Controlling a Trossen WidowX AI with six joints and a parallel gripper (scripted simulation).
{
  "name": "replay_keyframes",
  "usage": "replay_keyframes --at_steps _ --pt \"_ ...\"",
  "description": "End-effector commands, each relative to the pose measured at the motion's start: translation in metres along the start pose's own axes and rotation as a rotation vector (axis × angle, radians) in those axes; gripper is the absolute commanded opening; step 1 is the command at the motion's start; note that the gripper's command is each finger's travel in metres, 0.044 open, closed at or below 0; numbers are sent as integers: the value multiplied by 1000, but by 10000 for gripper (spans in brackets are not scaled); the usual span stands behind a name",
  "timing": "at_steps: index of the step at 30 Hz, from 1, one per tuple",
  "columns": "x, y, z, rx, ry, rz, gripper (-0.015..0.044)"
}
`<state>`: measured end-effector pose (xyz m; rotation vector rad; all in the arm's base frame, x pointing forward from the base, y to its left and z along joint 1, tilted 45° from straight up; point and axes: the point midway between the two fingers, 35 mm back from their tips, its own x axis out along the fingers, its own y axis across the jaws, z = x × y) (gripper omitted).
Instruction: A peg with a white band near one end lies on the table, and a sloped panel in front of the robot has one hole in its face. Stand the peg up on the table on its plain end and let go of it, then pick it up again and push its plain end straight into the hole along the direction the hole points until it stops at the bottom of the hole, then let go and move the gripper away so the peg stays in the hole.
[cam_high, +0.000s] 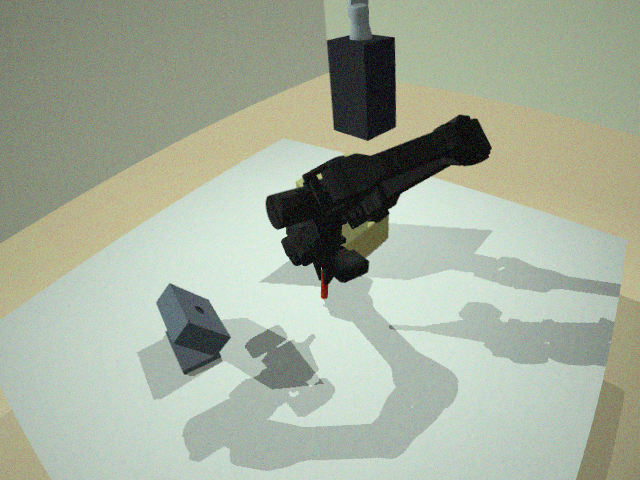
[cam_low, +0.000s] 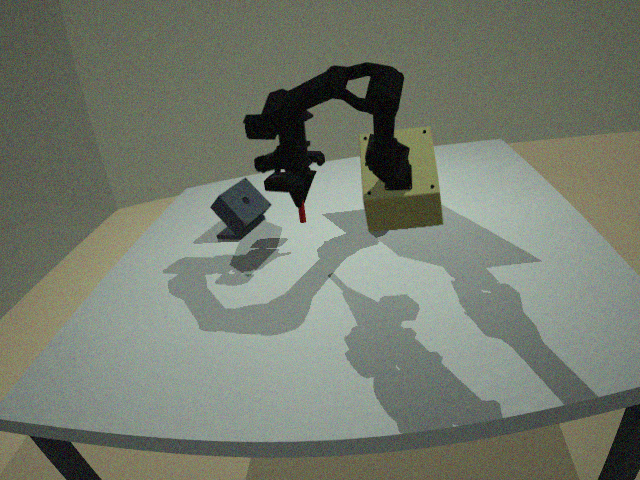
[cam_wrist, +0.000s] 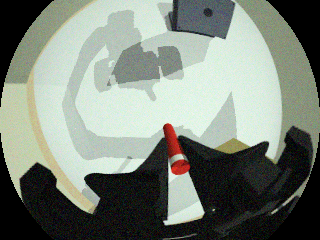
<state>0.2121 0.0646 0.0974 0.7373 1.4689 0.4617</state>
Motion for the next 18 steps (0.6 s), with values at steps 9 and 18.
replay_keyframes --at_steps 9,18 --pt "5 -14 12 56 -62 -8 0" --pt "6 -22 23 92 -115 -9 0"
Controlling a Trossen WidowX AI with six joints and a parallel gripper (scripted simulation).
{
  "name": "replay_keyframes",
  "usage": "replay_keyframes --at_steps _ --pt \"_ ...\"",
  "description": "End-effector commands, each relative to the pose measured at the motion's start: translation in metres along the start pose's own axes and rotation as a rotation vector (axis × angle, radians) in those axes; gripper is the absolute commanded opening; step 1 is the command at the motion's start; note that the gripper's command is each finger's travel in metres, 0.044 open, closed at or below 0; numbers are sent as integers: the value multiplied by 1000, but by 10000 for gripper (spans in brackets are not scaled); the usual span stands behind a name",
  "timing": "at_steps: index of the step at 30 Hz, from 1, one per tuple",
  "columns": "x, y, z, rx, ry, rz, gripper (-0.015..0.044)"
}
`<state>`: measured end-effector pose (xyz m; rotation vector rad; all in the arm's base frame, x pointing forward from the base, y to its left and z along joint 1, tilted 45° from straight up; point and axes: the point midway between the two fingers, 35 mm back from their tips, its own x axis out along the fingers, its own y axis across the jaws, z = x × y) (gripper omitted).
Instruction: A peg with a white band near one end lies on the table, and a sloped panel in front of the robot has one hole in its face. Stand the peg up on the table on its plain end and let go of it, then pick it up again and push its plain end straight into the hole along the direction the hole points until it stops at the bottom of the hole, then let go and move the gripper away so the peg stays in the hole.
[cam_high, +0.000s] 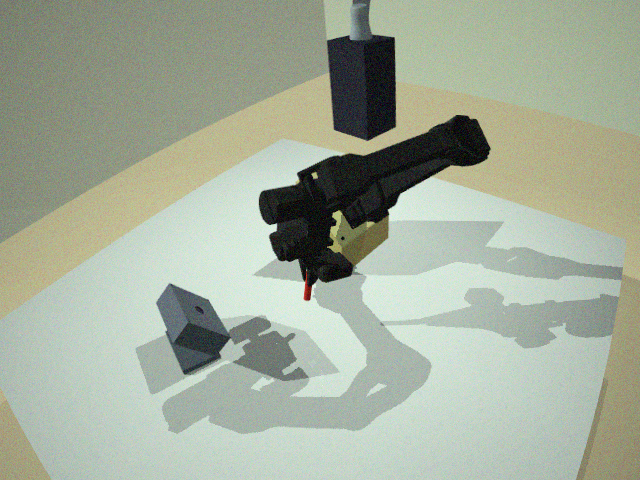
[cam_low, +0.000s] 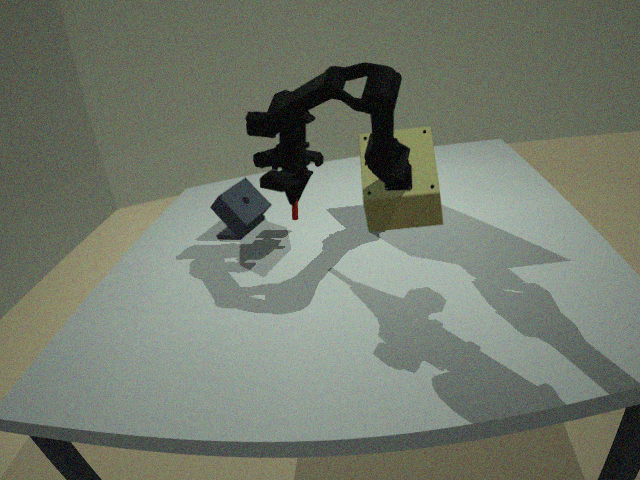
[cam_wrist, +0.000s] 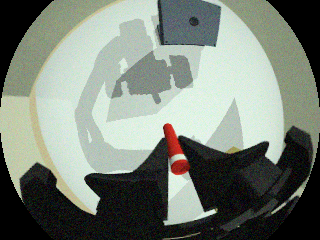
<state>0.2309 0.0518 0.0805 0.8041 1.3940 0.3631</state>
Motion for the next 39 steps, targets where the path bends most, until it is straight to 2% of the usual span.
replay_keyframes --at_steps 1,39 --pt "2 -5 3 24 -16 -5 0" --pt "7 -37 43 178 -240 18 0"
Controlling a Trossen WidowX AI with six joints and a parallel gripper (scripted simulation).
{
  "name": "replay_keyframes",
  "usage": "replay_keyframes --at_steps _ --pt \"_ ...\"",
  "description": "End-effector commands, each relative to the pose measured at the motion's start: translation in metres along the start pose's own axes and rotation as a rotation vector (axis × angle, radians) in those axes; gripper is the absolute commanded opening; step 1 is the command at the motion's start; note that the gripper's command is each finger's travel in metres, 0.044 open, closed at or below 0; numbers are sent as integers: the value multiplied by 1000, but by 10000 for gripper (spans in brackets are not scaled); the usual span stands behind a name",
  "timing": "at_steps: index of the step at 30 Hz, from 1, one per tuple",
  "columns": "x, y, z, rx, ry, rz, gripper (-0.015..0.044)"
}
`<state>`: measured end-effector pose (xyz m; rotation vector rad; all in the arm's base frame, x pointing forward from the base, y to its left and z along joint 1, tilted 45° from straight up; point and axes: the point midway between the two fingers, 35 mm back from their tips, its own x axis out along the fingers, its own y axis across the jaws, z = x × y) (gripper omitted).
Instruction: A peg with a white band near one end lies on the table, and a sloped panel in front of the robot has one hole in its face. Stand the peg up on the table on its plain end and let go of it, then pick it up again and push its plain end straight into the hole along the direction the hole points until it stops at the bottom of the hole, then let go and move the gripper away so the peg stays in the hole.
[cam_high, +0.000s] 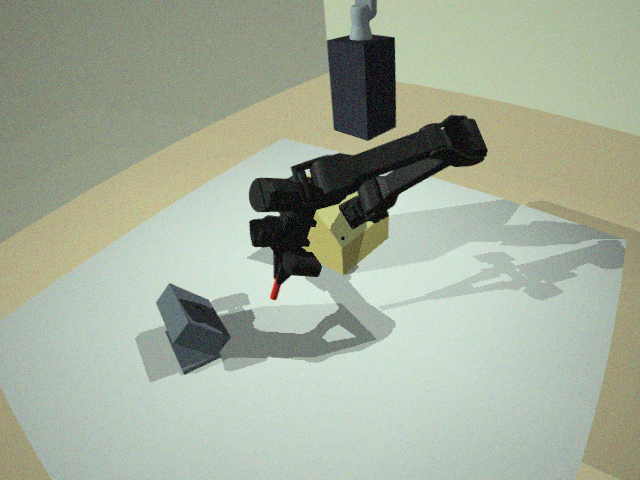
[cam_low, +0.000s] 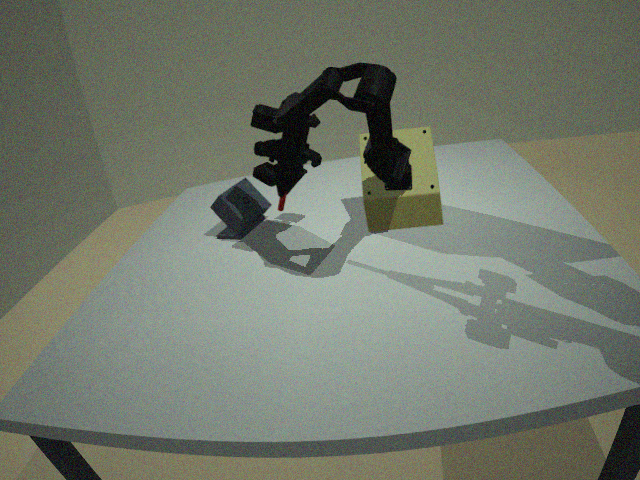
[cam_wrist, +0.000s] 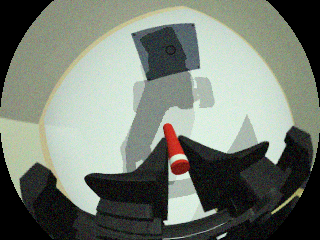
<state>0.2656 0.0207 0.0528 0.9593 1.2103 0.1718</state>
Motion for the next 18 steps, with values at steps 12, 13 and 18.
replay_keyframes --at_steps 12,13,18 --pt "3 -11 13 69 -81 11 0" --pt "3 -12 14 73 -87 13 0" --pt "3 -15 19 93 -116 20 0"
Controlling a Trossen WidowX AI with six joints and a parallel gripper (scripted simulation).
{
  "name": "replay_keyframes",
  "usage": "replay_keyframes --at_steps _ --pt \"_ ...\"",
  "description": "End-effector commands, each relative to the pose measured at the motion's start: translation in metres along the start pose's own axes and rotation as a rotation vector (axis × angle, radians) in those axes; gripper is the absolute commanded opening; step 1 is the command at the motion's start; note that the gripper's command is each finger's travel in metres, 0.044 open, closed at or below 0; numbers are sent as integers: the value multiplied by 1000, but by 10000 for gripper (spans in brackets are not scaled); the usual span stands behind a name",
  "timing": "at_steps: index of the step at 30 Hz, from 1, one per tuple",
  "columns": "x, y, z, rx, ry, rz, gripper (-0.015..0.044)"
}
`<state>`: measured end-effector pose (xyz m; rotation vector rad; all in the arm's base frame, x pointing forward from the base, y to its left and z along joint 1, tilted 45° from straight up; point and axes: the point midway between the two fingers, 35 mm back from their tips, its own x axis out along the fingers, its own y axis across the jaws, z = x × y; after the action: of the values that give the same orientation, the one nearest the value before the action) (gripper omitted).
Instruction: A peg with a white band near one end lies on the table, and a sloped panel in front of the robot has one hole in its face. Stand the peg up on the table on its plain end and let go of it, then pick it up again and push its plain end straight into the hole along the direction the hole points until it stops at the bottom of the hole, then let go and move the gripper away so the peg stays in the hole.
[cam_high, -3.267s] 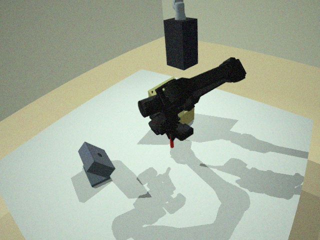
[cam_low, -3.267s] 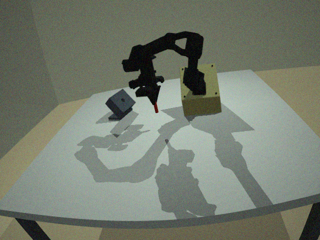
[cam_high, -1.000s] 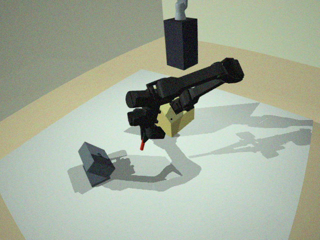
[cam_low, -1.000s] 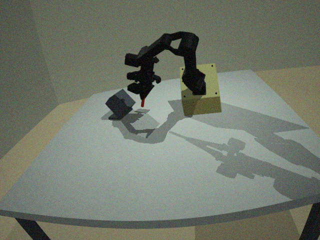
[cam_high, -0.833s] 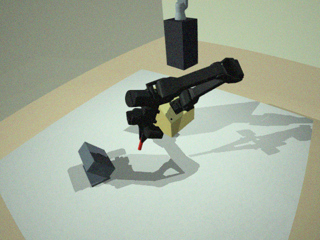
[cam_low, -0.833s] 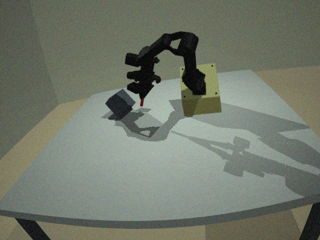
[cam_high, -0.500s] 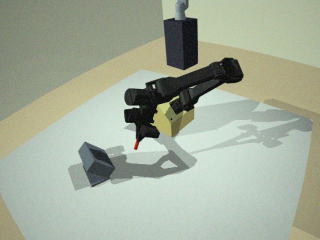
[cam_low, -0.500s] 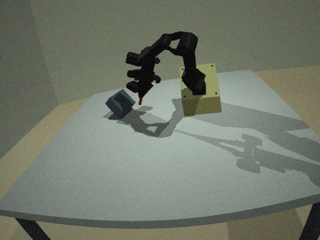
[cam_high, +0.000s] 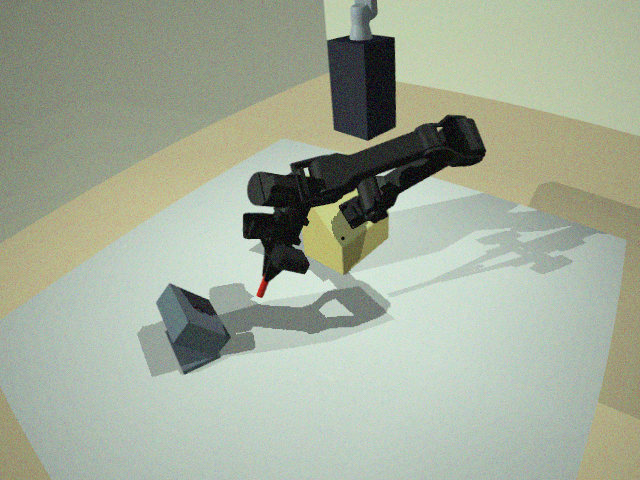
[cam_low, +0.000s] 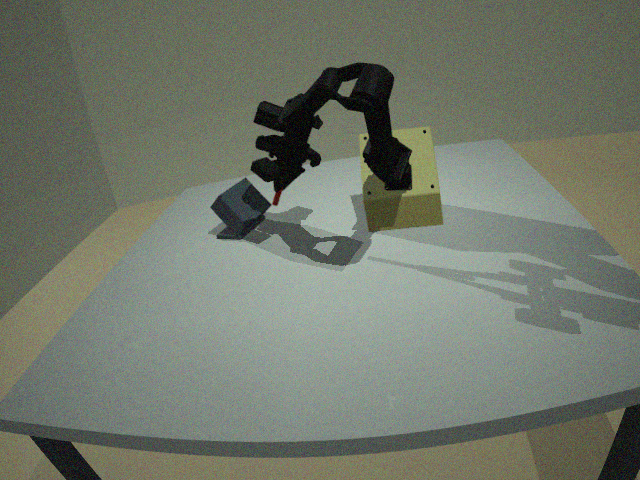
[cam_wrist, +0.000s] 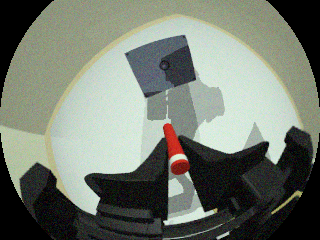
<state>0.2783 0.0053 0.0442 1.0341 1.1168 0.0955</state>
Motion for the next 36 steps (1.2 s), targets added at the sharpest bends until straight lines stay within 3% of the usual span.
replay_keyframes --at_steps 1,36 --pt "1 -5 2 24 -18 -2 0" --pt "-2 -20 34 165 -213 71 0"
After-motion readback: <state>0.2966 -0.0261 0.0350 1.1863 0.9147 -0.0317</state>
